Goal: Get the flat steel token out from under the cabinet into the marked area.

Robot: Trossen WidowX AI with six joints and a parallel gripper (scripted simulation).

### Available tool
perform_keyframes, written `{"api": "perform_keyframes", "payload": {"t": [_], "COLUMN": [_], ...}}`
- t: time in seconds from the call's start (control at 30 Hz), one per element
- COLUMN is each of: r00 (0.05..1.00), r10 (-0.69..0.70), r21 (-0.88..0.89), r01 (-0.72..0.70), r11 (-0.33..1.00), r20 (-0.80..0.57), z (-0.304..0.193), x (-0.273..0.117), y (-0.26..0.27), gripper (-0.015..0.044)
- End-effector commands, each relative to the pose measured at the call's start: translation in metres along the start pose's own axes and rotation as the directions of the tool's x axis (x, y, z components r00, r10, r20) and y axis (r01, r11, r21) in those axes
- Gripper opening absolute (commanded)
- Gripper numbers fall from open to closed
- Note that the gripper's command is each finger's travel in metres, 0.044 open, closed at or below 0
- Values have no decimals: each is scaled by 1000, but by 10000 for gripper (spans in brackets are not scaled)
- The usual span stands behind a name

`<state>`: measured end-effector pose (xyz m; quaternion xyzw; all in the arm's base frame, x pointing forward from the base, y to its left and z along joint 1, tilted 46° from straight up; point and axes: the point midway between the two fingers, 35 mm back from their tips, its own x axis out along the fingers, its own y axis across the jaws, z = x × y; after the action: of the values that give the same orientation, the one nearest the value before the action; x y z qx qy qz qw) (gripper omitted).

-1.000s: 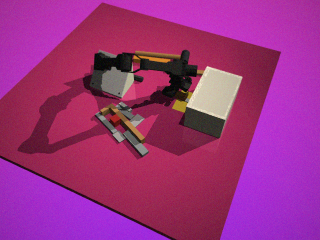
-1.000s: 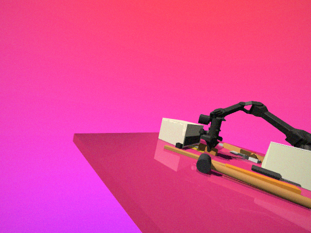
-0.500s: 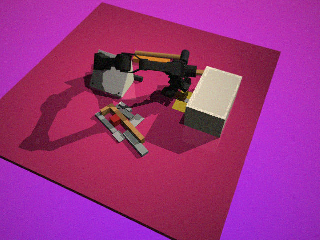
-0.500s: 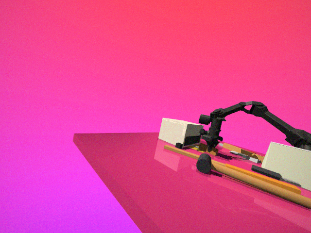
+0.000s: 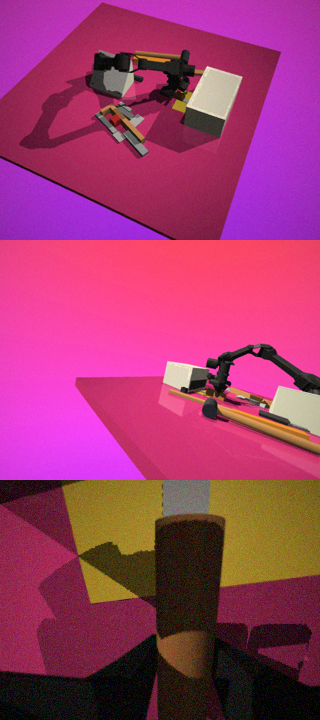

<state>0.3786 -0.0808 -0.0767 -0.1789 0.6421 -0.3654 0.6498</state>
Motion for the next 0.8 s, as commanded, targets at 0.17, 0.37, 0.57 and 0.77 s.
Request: {"api": "perform_keyframes", "payload": {"t": [0.17,0.37,0.57,0.77], "r00": [1000,1000,1000,1000], "r10": [-4,-3,-3,-3], "r21": [2,2,2,2], "r01": [4,3,3,3], "r11": [1000,1000,1000,1000], "r20": [-2,-3,-3,-3], "z": [-11,-17,-24,-30], "x": [1,1,1,1], "y": [0,0,0,1], "gripper": [0,0,0,0]}}
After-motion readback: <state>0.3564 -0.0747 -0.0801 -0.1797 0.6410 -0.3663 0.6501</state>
